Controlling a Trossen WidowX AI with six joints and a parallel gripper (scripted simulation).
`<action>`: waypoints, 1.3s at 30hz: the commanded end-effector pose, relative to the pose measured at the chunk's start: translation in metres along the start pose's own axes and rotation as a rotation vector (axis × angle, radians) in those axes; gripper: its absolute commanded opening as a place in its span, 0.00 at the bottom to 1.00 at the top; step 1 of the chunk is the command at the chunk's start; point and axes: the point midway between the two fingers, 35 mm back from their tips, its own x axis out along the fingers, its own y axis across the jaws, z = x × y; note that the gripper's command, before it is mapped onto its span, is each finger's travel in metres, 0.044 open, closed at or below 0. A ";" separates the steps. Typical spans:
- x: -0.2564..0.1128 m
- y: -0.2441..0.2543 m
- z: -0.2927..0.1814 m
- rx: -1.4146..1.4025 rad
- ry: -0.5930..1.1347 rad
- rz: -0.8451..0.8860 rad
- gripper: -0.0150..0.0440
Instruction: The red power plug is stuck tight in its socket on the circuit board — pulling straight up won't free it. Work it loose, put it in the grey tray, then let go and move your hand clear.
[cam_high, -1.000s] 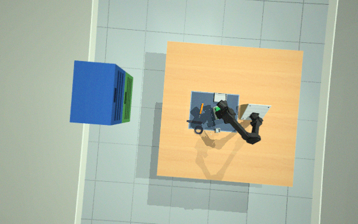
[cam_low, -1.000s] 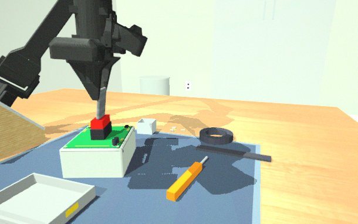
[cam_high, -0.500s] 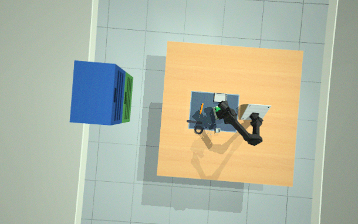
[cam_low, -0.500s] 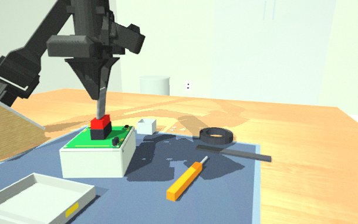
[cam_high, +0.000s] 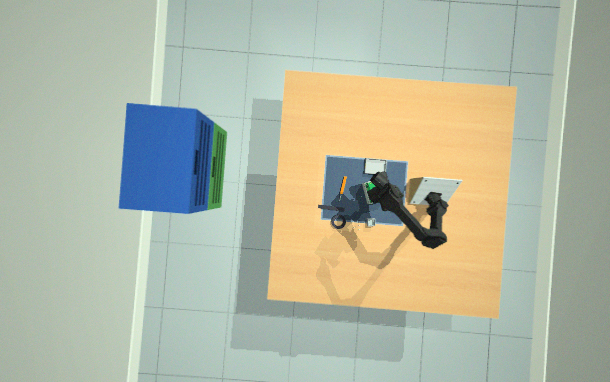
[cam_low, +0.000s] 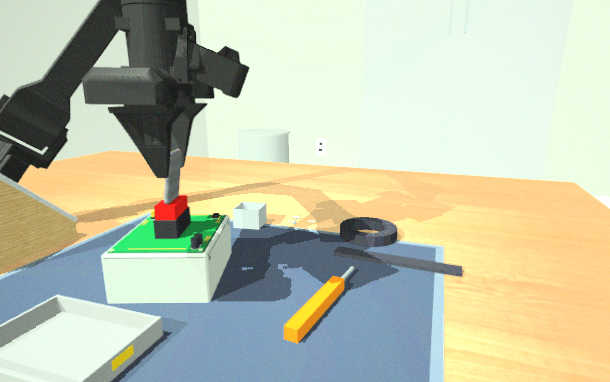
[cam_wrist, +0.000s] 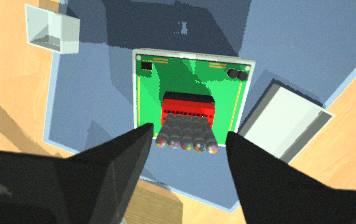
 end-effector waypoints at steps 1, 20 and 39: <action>0.007 0.001 0.000 0.002 -0.001 0.004 0.68; 0.014 0.001 0.000 0.002 -0.001 0.004 0.25; -0.007 0.007 0.000 0.003 0.000 -0.066 0.25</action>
